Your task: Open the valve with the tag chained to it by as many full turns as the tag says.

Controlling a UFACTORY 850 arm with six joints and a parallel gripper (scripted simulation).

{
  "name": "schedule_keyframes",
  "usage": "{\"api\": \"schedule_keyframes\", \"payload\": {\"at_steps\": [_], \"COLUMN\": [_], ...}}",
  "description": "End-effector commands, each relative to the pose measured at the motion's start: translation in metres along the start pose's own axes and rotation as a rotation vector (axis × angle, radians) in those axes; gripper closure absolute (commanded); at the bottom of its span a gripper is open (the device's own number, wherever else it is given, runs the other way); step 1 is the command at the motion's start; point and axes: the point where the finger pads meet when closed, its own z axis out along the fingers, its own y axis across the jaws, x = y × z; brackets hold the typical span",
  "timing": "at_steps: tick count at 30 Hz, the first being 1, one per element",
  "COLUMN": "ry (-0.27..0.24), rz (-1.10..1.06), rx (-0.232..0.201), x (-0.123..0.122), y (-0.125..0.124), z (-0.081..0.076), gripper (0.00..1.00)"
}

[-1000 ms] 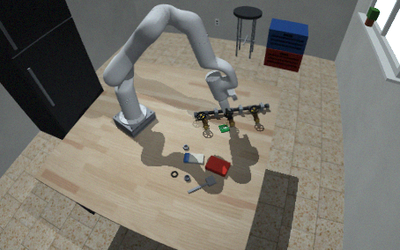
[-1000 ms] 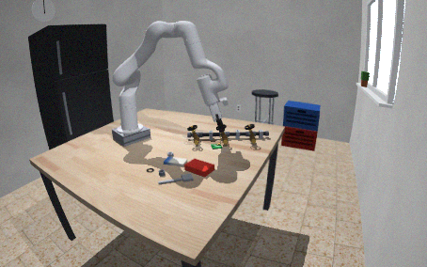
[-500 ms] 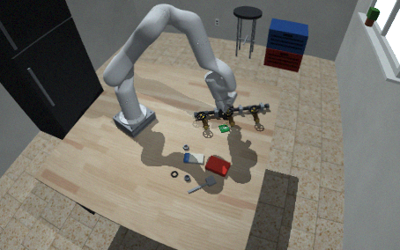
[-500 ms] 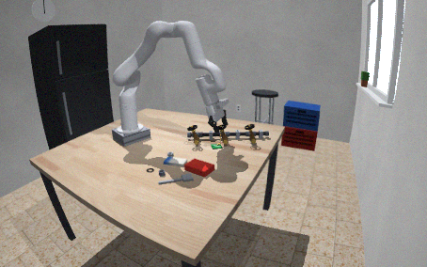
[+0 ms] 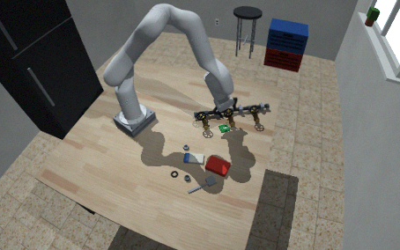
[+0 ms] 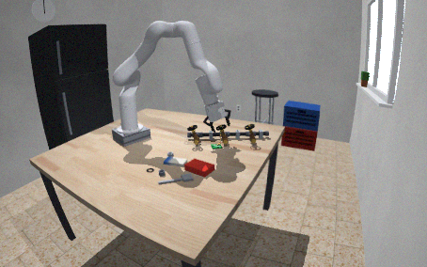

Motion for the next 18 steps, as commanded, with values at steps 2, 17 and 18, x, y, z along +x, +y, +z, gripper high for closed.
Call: {"api": "schedule_keyframes", "payload": {"at_steps": [2,17,18], "ry": [-0.013,-0.03,-0.03], "rz": [0.313,0.654,0.654], "rx": [-0.025,-0.058,-0.058], "x": [0.0006,0.0006,0.0006], "y": [-0.0016,-0.0016,-0.0016], "z": [-0.0007,-0.0007,-0.0007], "gripper": [0.0,0.0,0.0]}}
